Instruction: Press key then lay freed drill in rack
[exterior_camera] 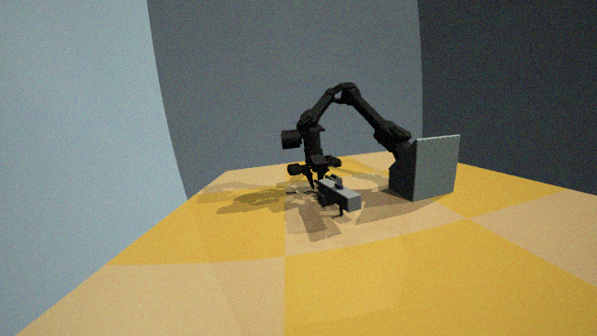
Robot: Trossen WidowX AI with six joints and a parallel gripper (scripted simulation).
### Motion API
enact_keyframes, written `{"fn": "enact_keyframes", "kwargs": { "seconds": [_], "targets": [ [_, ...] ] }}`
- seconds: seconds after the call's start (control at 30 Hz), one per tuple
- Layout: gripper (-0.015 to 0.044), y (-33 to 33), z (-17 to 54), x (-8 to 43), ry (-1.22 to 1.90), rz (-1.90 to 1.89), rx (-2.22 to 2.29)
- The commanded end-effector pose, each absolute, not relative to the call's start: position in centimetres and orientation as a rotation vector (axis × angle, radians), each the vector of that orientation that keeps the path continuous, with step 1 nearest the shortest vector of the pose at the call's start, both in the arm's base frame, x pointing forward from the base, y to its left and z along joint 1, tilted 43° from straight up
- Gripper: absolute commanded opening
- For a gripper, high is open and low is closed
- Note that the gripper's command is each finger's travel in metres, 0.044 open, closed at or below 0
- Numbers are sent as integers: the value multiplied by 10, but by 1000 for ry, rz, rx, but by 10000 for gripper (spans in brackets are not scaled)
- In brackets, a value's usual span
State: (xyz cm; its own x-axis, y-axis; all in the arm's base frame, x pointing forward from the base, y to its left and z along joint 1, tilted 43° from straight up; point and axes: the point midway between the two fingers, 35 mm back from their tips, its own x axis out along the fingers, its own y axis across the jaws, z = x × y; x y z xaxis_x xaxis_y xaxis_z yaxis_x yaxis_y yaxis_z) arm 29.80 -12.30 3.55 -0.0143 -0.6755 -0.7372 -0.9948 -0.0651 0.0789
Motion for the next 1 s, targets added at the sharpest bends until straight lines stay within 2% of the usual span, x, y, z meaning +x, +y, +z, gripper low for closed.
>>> {"fn": "enact_keyframes", "kwargs": {
  "seconds": [0.0,0.3,0.97],
  "targets": [
    [210,-123,35,297,1735,871,-1784],
    [440,-121,31,297,1731,868,-1791],
    [440,-116,24,297,1731,868,-1791]
  ]
}}
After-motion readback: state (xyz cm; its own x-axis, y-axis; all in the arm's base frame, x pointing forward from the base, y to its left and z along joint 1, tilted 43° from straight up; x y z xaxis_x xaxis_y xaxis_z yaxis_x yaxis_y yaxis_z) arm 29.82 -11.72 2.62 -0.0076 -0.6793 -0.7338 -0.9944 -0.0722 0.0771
